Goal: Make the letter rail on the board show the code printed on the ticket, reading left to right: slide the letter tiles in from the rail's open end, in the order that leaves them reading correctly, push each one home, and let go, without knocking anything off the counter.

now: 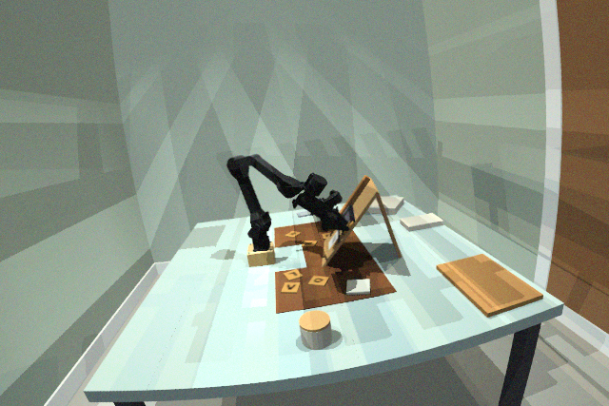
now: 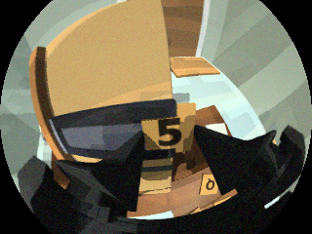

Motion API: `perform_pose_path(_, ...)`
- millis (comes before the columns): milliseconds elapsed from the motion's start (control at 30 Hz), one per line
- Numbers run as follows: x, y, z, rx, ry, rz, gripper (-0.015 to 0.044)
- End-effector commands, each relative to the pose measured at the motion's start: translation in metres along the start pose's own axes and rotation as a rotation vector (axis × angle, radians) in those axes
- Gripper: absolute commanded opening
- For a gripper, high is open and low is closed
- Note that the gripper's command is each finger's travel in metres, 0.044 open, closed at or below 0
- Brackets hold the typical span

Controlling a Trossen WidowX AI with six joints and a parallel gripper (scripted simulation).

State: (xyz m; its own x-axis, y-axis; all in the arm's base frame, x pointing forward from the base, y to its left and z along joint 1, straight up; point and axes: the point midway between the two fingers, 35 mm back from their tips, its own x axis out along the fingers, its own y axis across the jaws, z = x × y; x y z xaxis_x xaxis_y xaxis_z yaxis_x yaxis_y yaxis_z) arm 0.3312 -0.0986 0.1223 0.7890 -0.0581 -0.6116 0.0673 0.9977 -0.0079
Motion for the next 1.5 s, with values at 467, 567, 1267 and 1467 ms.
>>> perform_pose_path(467,0.000,0.010,0.000,0.004,-0.001,-0.001,0.0000)
perform_pose_path(567,0.000,0.011,0.000,0.004,-0.001,-0.001,0.0000)
perform_pose_path(1267,0.000,0.019,0.000,0.005,-0.001,0.000,0.0000)
perform_pose_path(1467,0.000,0.023,0.000,0.005,-0.001,0.000,0.0000)
